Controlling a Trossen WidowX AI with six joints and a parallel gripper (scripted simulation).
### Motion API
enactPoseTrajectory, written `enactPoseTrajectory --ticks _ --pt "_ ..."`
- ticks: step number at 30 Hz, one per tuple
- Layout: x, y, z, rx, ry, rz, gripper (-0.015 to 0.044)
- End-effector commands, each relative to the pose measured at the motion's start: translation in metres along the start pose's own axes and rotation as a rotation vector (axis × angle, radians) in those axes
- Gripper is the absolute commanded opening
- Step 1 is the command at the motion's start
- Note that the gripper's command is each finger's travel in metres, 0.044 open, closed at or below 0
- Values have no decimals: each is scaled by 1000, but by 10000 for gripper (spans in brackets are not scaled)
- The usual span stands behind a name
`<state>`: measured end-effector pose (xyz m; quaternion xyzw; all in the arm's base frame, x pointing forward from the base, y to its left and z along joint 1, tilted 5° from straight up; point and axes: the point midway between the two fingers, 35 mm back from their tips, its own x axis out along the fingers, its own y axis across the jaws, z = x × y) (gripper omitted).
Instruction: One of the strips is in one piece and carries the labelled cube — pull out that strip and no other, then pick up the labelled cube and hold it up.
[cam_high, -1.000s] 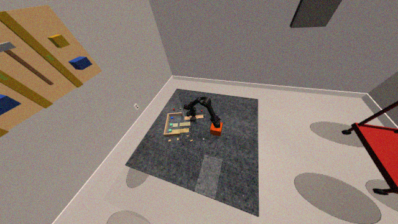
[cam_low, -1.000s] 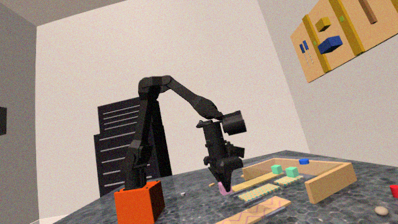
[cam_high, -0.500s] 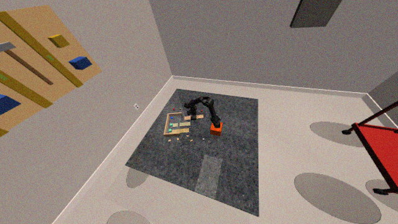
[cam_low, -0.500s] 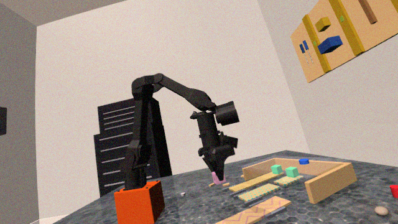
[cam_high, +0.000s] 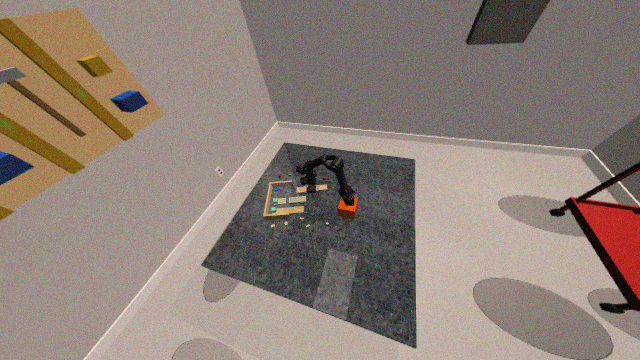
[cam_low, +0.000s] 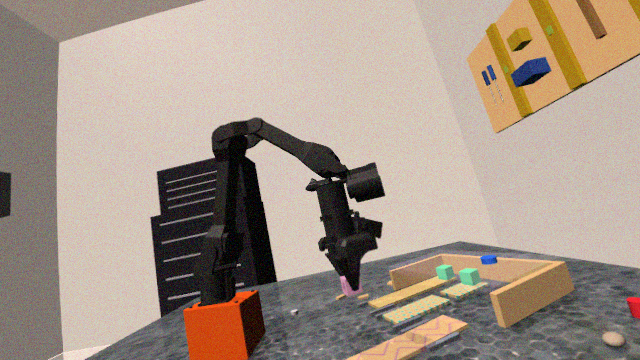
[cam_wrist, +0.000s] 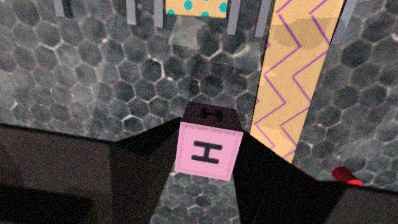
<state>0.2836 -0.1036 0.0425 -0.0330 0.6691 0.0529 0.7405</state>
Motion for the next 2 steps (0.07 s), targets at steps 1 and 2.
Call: enactPoseTrajectory --ticks 1,2 --pt "0 0 0 -3 1 -1 0" --pt "0 0 0 -3 1 -1 0"
